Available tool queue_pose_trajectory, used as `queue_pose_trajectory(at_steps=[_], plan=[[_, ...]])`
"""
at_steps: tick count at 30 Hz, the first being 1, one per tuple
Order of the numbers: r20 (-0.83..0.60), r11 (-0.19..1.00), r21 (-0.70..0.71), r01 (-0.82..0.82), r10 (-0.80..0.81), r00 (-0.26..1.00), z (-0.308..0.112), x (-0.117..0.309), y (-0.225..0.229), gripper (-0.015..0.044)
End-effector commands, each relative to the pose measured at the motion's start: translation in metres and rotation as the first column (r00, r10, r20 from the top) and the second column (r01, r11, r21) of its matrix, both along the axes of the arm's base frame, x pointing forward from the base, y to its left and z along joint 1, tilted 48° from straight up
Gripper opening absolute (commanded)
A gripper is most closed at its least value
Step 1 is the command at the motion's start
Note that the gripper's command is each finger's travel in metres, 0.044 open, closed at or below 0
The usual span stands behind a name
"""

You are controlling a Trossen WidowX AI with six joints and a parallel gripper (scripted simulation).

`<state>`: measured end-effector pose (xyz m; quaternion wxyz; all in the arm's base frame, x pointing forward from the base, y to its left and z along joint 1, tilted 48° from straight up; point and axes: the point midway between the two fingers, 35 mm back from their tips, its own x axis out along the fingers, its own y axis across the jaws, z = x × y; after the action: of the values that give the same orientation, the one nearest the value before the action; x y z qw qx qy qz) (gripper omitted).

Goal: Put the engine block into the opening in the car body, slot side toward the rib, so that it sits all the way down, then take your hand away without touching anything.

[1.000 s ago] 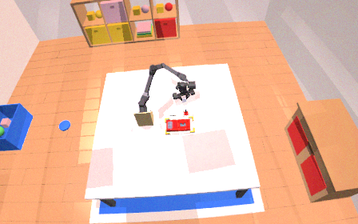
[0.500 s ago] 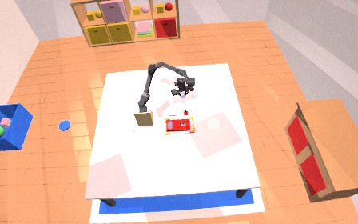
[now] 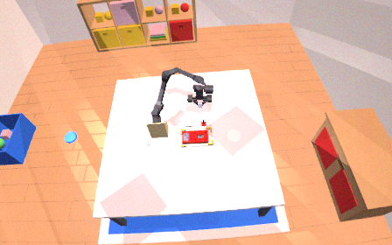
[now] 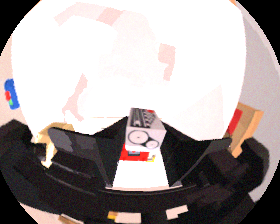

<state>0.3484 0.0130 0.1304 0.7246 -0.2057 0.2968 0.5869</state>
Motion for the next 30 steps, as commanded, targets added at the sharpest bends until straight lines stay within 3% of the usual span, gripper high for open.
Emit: queue_pose_trajectory(at_steps=[1,15,30], plan=[[-0.082,0.997,0.01,0.08,-0.079,0.994,0.0005,-0.0001,0.0013,0.0],[-0.424,0.918,-0.01,0.397,-0.364,0.83,-0.0007,0.0005,0.0038,0.0],[-0.703,0.736,-0.152,0.66,-0.55,0.451,-0.002,0.001,0.0063,0.0]])
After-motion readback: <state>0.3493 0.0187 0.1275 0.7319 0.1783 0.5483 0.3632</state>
